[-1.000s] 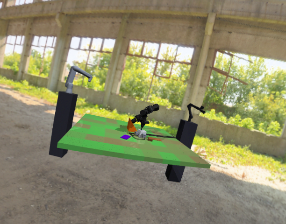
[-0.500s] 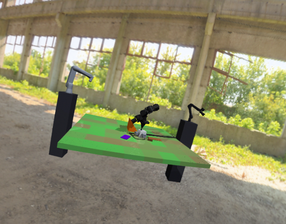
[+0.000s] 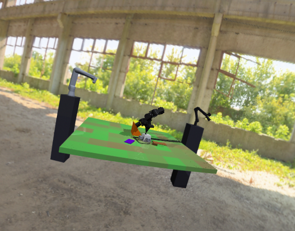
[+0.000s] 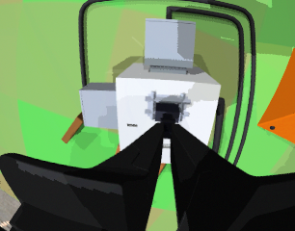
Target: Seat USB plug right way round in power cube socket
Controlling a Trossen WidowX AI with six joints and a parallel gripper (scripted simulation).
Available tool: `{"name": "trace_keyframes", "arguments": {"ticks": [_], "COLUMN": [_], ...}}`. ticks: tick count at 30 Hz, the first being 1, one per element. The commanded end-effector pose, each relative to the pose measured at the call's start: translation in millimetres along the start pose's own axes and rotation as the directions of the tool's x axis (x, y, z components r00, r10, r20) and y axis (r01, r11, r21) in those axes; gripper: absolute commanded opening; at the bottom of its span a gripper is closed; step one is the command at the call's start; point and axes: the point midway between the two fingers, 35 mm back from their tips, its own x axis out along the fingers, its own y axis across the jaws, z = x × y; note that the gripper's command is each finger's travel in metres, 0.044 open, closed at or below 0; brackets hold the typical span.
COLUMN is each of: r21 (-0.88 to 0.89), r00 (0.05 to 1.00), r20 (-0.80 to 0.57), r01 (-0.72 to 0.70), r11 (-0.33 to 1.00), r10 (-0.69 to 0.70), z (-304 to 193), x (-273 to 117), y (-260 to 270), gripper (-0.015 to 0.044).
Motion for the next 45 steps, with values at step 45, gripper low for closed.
{"name": "trace_keyframes", "arguments": {"ticks": [45], "r21": [0.001], "r00": [1.000], "r20": [0.000], "r01": [-0.002], "r11": [1.000], "r10": [0.002], "z": [0.2], "x": [0.4], "y": [0.1], "gripper": [0.0095]}}
